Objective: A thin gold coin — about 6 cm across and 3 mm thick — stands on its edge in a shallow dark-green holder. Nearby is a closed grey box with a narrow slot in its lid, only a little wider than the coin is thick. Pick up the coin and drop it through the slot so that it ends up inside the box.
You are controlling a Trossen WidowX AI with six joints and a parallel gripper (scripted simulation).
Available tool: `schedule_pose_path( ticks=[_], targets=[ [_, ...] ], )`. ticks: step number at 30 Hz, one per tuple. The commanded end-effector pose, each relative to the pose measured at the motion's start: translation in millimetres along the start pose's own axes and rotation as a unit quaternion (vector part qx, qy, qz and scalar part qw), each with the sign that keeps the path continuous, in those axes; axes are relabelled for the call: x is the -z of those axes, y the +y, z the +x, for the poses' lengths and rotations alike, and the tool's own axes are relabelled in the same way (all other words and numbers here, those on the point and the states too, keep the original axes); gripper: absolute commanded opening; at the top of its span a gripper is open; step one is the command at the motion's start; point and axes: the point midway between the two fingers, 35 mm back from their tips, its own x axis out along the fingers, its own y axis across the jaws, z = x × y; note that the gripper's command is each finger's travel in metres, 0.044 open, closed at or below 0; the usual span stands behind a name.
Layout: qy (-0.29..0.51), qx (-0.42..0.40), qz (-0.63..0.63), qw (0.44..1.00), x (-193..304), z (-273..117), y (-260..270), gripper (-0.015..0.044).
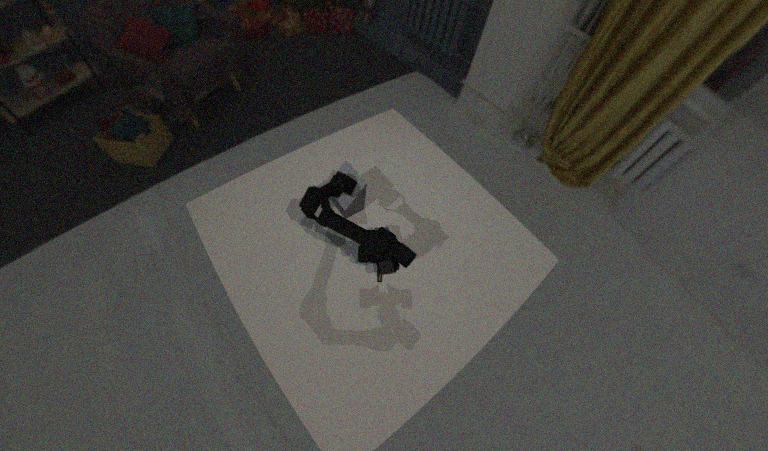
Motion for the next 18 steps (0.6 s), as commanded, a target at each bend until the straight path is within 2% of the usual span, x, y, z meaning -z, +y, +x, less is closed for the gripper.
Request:
schedule_pose_path(
  ticks=[1, 18],
  targets=[
    [-0.002, 0.002, -0.004, 1.000, 0.6, 12.1, 0.2, 0.0161],
    [-0.002, 0.001, -0.004, 1.000, -0.2, 35.6, 1.5, 0.0161]
  ],
)
